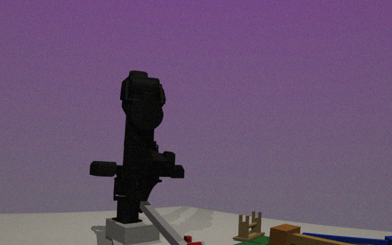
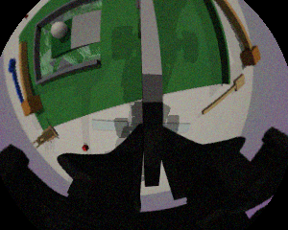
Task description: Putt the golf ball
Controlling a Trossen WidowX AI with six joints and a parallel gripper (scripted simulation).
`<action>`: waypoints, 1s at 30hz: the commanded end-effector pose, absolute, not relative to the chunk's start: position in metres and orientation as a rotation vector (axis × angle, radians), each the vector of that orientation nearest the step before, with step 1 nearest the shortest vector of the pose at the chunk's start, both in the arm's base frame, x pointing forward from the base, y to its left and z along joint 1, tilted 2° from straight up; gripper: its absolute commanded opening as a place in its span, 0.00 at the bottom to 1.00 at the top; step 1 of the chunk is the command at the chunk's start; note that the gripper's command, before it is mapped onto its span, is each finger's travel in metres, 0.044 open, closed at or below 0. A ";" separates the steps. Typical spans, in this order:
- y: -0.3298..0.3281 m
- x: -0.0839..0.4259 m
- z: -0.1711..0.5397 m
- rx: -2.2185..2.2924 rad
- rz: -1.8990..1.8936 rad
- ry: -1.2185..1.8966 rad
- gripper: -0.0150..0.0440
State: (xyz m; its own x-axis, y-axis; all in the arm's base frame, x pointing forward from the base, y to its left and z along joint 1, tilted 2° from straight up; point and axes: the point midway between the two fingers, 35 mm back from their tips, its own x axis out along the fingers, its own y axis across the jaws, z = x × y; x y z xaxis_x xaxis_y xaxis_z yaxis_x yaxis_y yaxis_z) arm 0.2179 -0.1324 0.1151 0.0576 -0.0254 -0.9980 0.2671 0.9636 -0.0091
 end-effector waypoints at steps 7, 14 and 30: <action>-0.132 0.218 0.121 0.195 -0.225 1.495 0.25; -0.132 0.218 0.121 0.195 -0.225 1.495 0.25; -0.132 0.218 0.121 0.195 -0.225 1.495 0.25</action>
State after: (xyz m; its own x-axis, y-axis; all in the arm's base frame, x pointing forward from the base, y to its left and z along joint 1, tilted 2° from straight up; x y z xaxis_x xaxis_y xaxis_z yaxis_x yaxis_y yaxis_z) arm 0.2171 -0.1318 0.1213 0.0584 -0.0260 -0.9980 0.2672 0.9636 -0.0095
